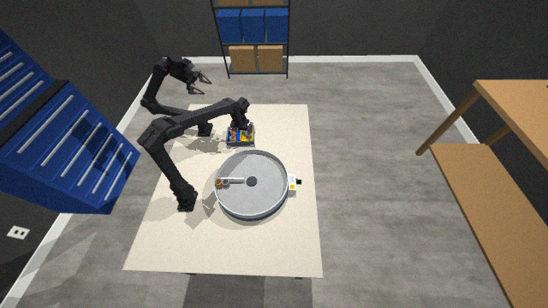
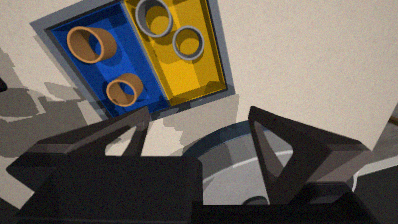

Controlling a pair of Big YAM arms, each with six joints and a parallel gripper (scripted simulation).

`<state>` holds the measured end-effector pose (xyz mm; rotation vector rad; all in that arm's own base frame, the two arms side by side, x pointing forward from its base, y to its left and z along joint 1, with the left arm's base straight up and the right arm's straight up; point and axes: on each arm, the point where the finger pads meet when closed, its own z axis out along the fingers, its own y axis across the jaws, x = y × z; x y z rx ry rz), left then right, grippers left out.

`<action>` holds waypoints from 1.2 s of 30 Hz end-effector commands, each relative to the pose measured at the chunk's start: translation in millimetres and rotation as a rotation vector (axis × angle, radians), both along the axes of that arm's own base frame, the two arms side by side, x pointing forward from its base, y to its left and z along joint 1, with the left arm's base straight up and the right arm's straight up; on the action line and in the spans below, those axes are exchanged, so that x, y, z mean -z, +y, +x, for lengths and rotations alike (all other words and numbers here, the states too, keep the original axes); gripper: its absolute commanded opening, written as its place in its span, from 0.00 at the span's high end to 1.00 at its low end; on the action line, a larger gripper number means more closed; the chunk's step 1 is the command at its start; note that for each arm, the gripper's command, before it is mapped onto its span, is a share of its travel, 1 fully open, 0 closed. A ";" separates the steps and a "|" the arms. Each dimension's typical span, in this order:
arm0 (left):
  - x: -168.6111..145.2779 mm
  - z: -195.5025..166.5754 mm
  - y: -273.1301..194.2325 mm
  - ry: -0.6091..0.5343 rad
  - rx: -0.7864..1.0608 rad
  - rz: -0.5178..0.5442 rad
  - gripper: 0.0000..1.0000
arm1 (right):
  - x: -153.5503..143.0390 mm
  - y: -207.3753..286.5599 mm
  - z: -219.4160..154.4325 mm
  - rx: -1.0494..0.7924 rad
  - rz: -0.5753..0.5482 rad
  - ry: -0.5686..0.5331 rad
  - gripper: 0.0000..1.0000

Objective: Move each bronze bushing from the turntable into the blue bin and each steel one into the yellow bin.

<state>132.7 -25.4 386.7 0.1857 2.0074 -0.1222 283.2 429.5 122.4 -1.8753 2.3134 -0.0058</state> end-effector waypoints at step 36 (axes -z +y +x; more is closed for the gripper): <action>14.2 24.1 -260.1 -0.239 0.873 -0.178 0.00 | -99.8 -376.0 -43.6 1.066 0.466 -0.321 0.00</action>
